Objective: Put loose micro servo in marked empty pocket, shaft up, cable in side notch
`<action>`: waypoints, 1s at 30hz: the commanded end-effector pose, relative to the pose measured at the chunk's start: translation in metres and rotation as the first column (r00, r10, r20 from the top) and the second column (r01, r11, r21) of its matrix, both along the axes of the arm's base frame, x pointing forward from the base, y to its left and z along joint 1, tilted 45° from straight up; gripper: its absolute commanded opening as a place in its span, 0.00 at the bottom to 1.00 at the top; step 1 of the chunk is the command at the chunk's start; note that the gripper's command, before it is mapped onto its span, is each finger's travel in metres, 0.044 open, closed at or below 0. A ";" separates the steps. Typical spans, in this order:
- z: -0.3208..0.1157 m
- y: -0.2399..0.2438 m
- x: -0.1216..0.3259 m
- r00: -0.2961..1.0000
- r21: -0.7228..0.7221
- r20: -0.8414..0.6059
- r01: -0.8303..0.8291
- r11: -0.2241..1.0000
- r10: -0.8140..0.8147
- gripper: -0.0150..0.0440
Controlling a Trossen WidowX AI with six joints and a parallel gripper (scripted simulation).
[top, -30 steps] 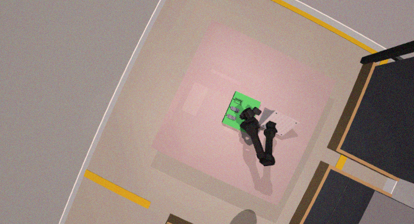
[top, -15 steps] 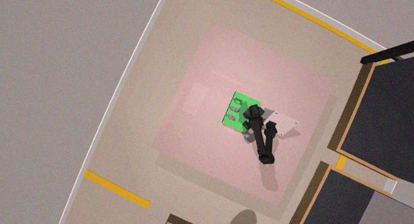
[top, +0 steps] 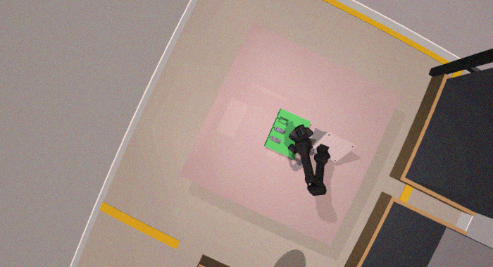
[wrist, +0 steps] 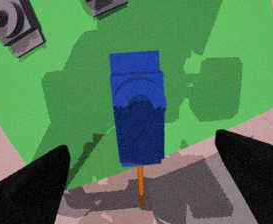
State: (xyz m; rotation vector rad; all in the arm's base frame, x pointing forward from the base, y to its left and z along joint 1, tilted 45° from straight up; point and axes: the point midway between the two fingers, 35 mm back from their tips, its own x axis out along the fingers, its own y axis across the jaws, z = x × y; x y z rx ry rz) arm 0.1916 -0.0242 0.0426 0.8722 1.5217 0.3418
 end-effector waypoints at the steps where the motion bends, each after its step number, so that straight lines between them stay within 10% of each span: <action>1: -0.006 0.008 -0.002 1.000 0.012 -0.011 0.005 1.000 -0.004 1.00; 8: -0.012 0.014 -0.002 1.000 0.013 -0.011 0.004 1.000 -0.004 1.00; 21: -0.012 0.014 -0.002 1.000 0.013 -0.011 0.004 1.000 -0.004 0.42; 30: -0.007 0.008 -0.002 1.000 0.012 -0.011 0.005 1.000 -0.004 0.25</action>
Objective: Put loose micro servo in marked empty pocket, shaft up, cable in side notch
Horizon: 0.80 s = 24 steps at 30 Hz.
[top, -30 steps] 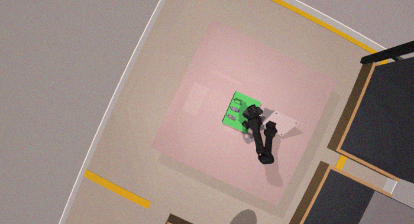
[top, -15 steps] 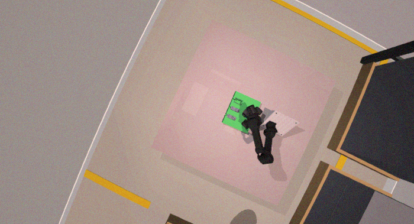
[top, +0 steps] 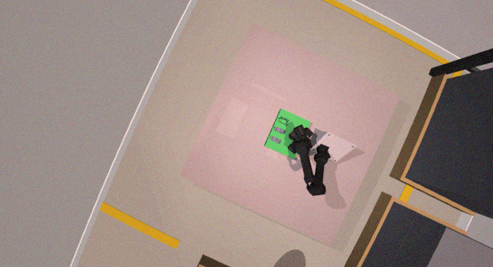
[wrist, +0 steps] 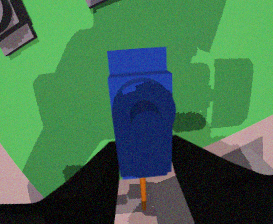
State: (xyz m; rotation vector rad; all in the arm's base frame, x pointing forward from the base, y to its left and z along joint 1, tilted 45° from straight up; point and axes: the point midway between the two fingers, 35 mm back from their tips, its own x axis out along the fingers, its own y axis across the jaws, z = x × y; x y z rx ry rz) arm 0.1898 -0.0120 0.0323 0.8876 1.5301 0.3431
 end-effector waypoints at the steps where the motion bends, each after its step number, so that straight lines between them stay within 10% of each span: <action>1: 0.006 -0.006 -0.001 1.000 0.000 0.000 0.001 1.000 -0.001 0.25; 24: 0.024 -0.015 -0.002 1.000 0.001 0.000 0.000 1.000 0.000 0.25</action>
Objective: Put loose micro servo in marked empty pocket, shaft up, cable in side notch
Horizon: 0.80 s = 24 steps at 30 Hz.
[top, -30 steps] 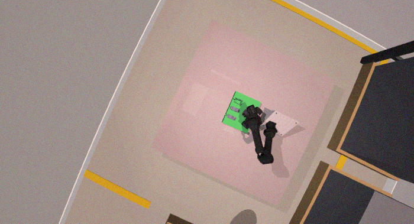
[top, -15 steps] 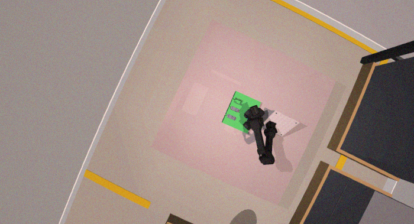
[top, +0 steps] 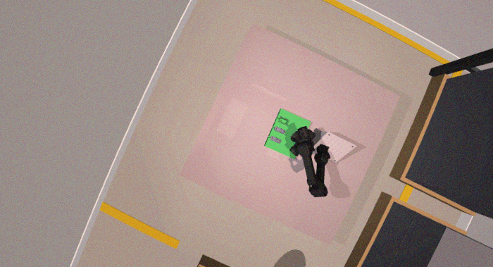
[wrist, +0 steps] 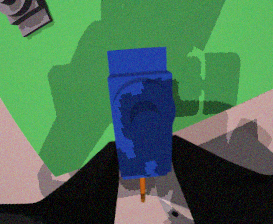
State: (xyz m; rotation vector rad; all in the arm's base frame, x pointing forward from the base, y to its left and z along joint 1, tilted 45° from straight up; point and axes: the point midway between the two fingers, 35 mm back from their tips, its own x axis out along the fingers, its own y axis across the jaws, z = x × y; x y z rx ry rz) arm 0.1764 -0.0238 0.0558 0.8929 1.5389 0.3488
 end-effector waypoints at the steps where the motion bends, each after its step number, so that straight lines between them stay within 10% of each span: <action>1: 0.001 -0.004 0.016 1.000 -0.007 0.008 0.004 1.000 -0.004 0.25; 24: -0.030 -0.039 0.045 1.000 -0.010 0.011 0.004 1.000 -0.004 0.25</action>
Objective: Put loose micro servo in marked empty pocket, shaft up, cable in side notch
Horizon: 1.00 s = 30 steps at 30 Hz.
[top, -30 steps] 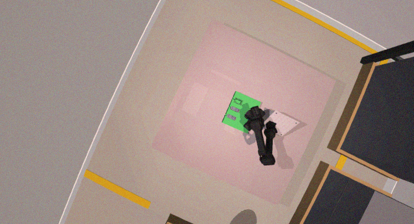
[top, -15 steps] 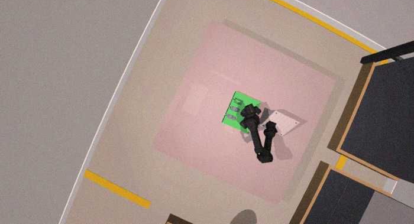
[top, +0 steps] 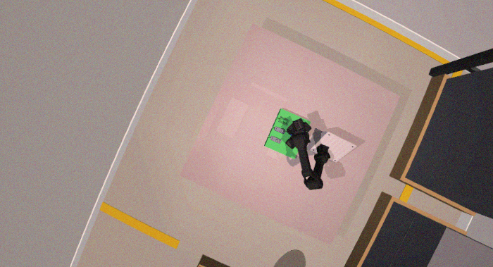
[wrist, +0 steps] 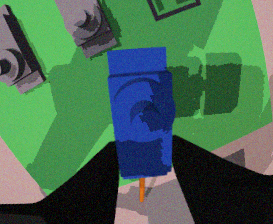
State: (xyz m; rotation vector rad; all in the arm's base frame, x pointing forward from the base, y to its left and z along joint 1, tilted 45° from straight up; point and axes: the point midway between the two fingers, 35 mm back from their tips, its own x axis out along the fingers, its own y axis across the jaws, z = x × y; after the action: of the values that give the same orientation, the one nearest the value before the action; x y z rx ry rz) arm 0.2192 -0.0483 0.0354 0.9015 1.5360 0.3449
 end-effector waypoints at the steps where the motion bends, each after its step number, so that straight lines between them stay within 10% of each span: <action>1: -0.013 -0.018 0.002 1.000 -0.013 0.012 -0.004 1.000 0.004 0.25; 17: -0.045 -0.050 0.001 1.000 -0.015 0.001 0.008 1.000 -0.008 0.25; 30: -0.045 -0.050 0.001 0.914 -0.029 -0.282 0.294 0.955 -0.290 0.25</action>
State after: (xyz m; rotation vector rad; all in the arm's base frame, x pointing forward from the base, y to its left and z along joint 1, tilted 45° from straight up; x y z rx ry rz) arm 0.2191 -0.0961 -0.0096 1.1353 1.6080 0.1063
